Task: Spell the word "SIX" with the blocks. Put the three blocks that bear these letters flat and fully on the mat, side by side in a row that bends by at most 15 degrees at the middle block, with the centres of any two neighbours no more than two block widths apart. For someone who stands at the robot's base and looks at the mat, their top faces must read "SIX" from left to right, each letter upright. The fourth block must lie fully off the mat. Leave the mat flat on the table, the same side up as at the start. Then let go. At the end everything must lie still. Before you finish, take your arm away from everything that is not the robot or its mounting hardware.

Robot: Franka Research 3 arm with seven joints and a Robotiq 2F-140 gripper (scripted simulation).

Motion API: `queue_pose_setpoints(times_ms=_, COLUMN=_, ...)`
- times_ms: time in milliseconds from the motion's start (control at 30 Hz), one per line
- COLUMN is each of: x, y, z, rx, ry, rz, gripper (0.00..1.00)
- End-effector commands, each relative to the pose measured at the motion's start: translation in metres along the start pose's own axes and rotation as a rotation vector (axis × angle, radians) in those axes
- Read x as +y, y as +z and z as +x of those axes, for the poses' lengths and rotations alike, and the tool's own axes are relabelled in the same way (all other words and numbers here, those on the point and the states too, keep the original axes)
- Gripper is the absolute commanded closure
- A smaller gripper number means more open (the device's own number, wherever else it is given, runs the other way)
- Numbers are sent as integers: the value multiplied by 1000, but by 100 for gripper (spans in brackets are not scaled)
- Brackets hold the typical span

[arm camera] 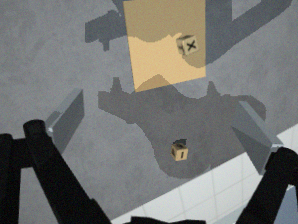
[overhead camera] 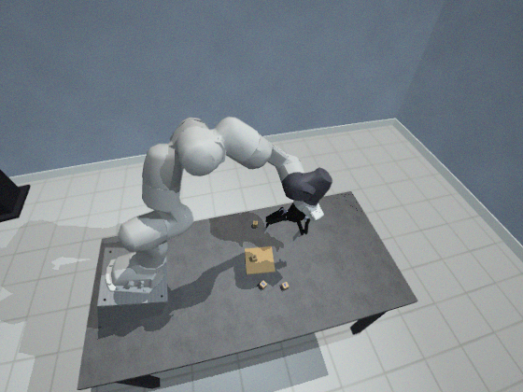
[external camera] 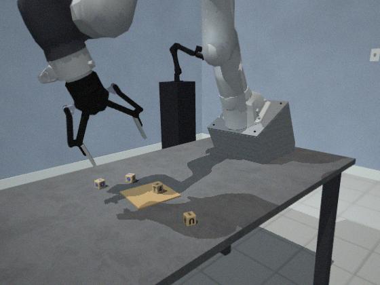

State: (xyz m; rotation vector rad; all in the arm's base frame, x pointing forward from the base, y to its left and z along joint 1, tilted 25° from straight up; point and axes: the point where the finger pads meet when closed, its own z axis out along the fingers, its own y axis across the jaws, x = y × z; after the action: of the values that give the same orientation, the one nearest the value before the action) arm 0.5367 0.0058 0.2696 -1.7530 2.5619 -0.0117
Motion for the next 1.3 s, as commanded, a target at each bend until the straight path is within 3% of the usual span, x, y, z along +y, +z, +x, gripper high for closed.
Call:
queue_pose_setpoints(times_ms=0, x=-2, y=5, z=-2, rx=-11, ry=138, rz=15, gripper=0)
queue_pose_setpoints(times_ms=1267, x=31, y=76, z=13, rx=-30, ry=753, rz=31, gripper=0)
